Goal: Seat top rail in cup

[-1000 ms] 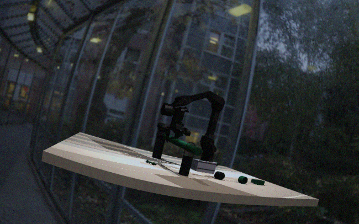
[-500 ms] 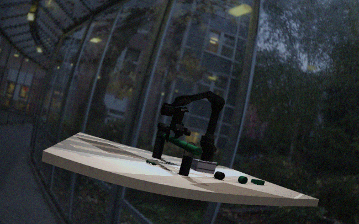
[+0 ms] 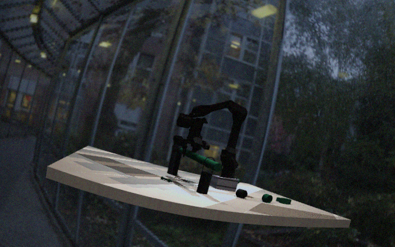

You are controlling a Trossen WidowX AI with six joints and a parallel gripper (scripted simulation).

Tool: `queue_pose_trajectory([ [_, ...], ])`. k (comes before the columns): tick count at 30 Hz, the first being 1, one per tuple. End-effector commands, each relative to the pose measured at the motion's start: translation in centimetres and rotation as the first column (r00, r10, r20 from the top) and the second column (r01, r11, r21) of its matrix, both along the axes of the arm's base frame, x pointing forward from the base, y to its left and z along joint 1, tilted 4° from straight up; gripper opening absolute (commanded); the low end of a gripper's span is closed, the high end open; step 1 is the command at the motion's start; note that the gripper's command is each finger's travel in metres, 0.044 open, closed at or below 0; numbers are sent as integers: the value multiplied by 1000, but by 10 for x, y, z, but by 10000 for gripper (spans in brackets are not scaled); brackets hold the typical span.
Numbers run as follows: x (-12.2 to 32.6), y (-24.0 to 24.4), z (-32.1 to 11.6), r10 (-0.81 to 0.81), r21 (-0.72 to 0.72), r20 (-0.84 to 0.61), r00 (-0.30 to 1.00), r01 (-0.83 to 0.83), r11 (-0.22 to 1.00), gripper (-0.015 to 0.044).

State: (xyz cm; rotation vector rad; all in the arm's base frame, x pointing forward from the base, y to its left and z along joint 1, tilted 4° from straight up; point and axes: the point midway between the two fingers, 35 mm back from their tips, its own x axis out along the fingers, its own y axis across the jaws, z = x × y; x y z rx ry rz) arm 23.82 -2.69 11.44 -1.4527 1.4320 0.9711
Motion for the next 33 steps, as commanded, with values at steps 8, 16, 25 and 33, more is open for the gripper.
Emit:
queue_pose_trajectory([
  [8,0,-3,4,-1,-14,3,1000,1,1000,0],
  [16,0,0,1,-1,-1,-1,1000,1,1000,0],
  [25,0,-2,1,-1,-1,-1,1000,1,1000,0],
  [33,0,-6,1,-1,-1,-1,1000,1,1000,0],
])
